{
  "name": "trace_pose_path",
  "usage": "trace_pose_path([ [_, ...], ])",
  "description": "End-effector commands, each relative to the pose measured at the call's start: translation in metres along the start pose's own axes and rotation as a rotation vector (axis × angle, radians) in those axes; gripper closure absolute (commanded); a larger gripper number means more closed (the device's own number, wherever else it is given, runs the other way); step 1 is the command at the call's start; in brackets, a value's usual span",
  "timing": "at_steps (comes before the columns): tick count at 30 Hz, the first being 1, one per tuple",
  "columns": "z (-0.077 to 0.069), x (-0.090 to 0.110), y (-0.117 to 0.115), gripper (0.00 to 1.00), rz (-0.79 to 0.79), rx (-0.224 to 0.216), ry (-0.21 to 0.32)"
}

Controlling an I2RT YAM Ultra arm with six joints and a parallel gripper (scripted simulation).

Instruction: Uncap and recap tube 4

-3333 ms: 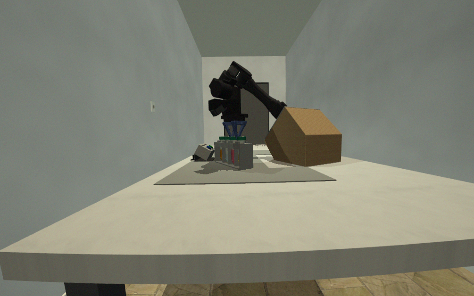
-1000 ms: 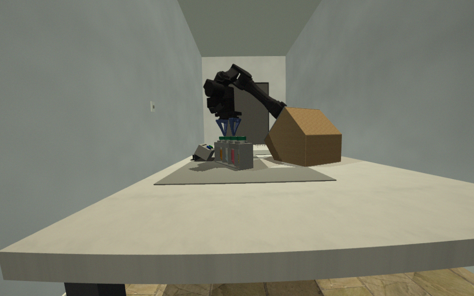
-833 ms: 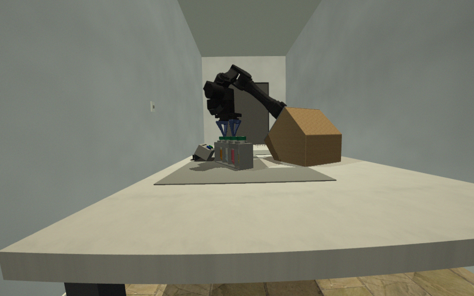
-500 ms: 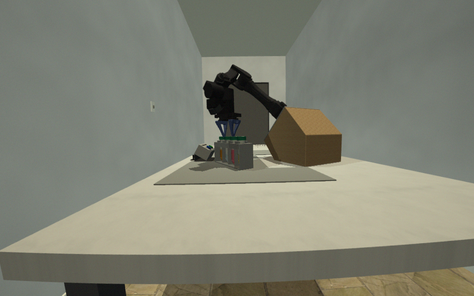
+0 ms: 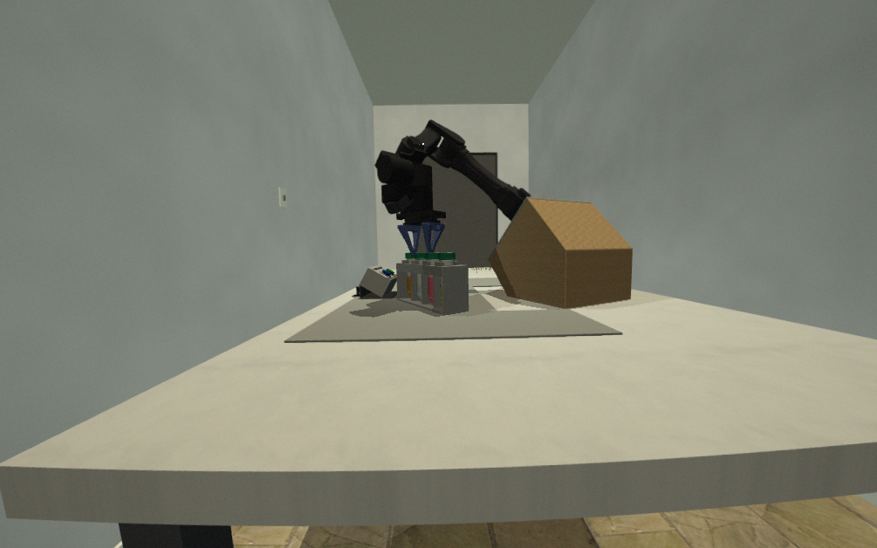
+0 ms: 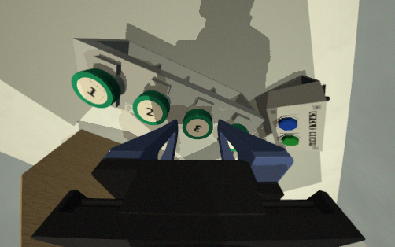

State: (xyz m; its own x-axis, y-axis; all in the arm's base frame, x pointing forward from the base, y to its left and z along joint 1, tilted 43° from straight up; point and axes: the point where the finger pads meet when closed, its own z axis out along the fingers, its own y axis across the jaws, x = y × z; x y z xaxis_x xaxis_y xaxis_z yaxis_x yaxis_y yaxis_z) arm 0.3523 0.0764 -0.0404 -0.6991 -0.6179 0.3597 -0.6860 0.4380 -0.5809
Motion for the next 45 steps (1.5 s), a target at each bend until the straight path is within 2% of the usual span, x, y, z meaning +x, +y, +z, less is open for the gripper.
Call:
trace_pose_path([
  [1, -0.0019, -0.0024, 0.0055, 0.51, -0.024, 0.010, -0.013],
  [6, 0.0021, 0.0001, 0.0042, 0.51, -0.022, 0.009, -0.008],
  [10, -0.0032, -0.0071, 0.0002, 0.51, -0.010, 0.015, -0.030],
  [11, 0.0000, -0.0027, -0.0001, 0.51, -0.007, 0.006, -0.013],
  [12, -0.0025, -0.0062, 0.0007, 0.51, -0.012, 0.015, -0.028],
  [20, 0.0013, 0.0013, 0.0022, 0.51, -0.019, 0.010, -0.012],
  [23, 0.0011, -0.0021, -0.0003, 0.51, -0.007, 0.006, -0.013],
  [24, 0.0011, -0.0021, -0.0003, 1.00, -0.007, 0.006, -0.013],
  [38, 0.0011, -0.0021, -0.0003, 1.00, -0.007, 0.006, -0.013],
  [39, -0.0036, -0.0036, -0.0014, 1.00, 0.022, 0.018, -0.030],
  [45, -0.0034, -0.0034, -0.0013, 1.00, 0.142, 0.016, -0.031],
])
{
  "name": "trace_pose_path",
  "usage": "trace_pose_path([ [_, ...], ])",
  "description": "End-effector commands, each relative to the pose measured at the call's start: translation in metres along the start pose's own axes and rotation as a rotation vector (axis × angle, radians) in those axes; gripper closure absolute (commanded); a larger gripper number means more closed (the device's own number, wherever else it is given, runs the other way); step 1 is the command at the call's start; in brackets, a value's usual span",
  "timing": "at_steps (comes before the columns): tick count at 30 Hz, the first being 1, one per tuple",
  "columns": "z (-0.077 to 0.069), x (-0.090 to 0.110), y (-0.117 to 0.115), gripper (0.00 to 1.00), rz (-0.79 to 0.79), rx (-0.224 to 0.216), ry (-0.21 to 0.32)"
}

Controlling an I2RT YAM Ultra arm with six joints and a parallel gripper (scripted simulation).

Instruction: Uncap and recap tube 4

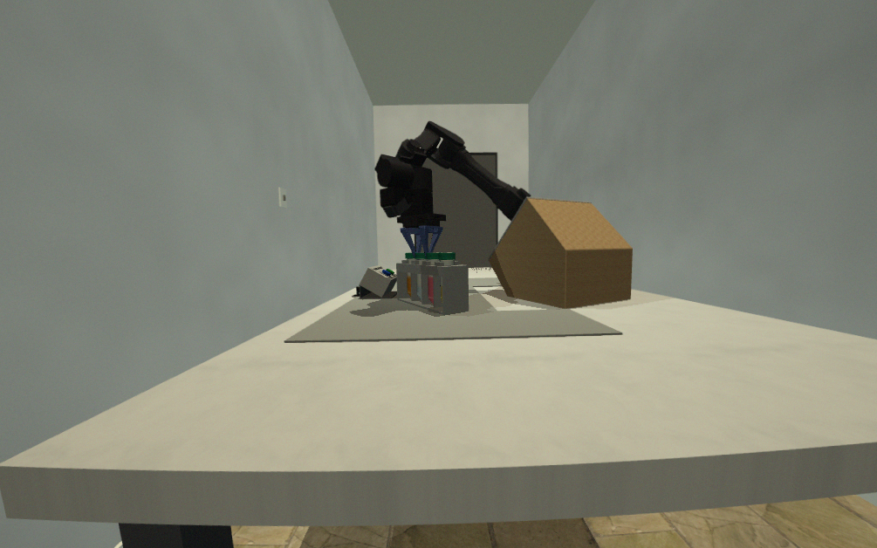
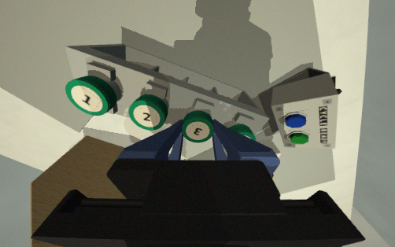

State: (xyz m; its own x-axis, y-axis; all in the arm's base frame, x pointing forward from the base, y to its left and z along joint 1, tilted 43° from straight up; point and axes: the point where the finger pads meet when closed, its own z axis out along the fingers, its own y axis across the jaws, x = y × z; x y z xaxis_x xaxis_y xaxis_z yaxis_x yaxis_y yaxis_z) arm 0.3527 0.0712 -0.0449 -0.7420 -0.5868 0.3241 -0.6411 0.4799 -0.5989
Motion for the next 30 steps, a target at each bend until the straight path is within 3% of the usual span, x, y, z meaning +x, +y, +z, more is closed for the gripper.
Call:
trace_pose_path([
  [1, -0.0102, -0.0048, -0.0010, 1.00, 0.099, 0.020, -0.035],
  [19, -0.0104, -0.0054, -0.0012, 1.00, 0.420, 0.014, -0.039],
  [30, -0.0102, -0.0051, -0.0011, 1.00, 0.428, 0.014, -0.039],
])
